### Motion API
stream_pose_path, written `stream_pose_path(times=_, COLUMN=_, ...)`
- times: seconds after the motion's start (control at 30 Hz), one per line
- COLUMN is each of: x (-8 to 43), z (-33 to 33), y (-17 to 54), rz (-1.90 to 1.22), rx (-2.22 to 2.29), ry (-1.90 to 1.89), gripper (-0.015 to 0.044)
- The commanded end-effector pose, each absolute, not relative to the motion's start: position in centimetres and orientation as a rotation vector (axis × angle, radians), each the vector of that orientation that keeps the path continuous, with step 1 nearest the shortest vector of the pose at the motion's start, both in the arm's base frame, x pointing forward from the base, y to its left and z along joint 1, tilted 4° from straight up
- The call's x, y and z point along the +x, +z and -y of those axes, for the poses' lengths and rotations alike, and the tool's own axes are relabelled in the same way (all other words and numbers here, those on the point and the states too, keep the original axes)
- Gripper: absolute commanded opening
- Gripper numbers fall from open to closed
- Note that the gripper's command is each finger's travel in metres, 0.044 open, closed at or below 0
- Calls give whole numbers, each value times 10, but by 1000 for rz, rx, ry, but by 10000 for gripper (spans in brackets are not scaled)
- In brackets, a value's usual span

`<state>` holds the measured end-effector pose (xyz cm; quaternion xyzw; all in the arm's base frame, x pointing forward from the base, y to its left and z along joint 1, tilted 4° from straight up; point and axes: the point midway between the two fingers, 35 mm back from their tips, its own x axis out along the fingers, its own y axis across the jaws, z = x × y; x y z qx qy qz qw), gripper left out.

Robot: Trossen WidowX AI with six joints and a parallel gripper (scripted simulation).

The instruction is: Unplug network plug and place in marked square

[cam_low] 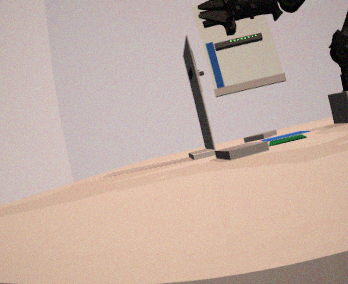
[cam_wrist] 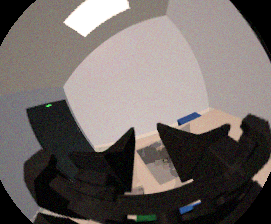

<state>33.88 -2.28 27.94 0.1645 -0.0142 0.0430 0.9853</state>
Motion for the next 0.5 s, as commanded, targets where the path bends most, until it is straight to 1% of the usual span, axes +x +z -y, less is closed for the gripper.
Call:
stream_pose_path(times=0.0, x=343, z=31, y=261, rz=4, rx=454, ry=123, gripper=156)
stream_pose_path(times=0.47, x=334, z=64, y=197, rz=-111, rx=900, ry=229, gripper=156)
